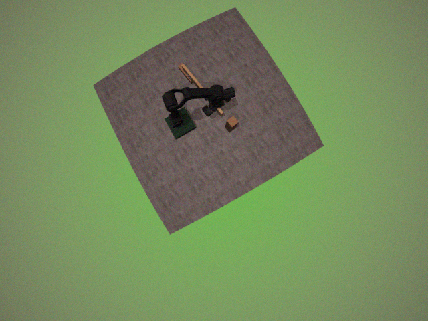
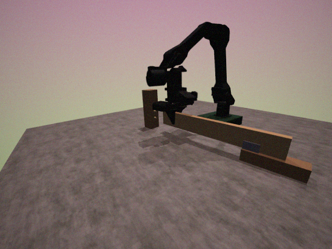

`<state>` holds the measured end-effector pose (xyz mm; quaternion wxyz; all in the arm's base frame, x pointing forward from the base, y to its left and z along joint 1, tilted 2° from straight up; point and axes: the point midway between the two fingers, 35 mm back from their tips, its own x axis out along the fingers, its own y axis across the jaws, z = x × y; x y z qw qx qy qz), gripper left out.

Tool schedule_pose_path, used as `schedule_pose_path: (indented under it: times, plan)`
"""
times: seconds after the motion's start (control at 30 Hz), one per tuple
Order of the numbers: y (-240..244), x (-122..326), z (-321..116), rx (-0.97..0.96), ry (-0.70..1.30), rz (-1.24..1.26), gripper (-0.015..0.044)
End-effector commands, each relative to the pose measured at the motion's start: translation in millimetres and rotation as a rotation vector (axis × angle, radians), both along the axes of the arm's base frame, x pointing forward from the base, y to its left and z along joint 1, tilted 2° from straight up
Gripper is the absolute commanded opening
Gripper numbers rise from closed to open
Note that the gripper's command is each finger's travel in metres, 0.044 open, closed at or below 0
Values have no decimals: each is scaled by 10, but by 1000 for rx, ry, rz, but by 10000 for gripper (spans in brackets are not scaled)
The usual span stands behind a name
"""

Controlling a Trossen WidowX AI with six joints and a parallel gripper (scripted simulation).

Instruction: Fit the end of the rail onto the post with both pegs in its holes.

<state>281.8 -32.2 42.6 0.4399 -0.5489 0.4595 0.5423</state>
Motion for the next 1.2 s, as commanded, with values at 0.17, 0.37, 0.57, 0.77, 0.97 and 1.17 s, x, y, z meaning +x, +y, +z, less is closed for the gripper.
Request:
schedule_pose_path:
  times: [0.17, 0.37, 0.57, 0.77, 0.97, 1.17]
  plan:
    - [-25, 12, 4, 0, -6, 1, 0]
    - [-41, 16, -6, 0, -6, 1, 0]
    - [-58, 20, -13, 0, -6, 1, 0]
    - [-77, 24, -13, 0, -6, 1, 0]
    - [-94, 29, -8, 0, -6, 1, 0]
    - [-111, 34, 0, 0, -6, 1, 0]
